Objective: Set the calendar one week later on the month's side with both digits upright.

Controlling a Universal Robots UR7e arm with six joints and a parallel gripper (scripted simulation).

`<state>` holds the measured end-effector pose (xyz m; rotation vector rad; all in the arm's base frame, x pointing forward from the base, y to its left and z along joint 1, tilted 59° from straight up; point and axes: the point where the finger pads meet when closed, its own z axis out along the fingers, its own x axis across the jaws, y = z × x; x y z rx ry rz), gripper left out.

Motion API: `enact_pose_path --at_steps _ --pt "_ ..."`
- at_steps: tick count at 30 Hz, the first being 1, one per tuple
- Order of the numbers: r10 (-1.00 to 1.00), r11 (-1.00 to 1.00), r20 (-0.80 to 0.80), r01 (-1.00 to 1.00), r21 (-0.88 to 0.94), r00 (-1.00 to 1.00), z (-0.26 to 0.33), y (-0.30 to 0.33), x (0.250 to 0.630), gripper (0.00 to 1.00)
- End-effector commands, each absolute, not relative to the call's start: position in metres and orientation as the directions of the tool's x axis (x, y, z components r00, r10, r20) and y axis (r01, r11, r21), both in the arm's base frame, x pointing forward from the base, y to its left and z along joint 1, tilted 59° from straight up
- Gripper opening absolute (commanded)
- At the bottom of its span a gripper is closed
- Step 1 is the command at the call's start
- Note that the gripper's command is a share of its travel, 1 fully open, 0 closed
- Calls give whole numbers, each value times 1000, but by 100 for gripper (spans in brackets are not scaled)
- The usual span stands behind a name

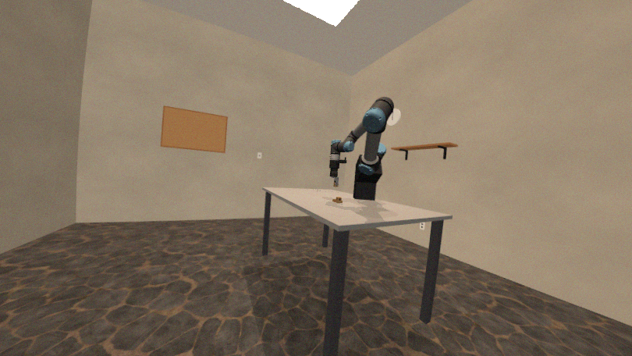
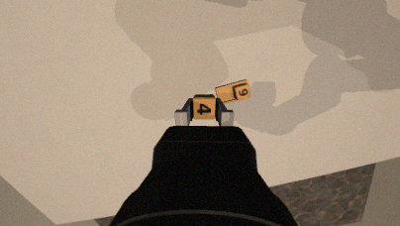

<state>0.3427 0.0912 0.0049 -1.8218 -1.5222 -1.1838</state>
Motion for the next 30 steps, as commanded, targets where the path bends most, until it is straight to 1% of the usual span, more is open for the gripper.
enact_pose_path --at_steps 1,4,7,19,21,25,30 --pt "481 -354 860 935 13 170 2 87 346 57" --pt "476 -361 860 933 0 185 2 87 346 57" --pt "428 -416 854 903 -105 297 -1 86 348 57" --pt "293 -520 789 782 -343 540 -7 82 354 57" --pt "293 -520 789 782 -343 540 -7 82 354 57" --pt "219 -555 735 702 -447 641 -10 80 357 57" --pt "160 -575 685 631 -521 711 -12 79 359 57"
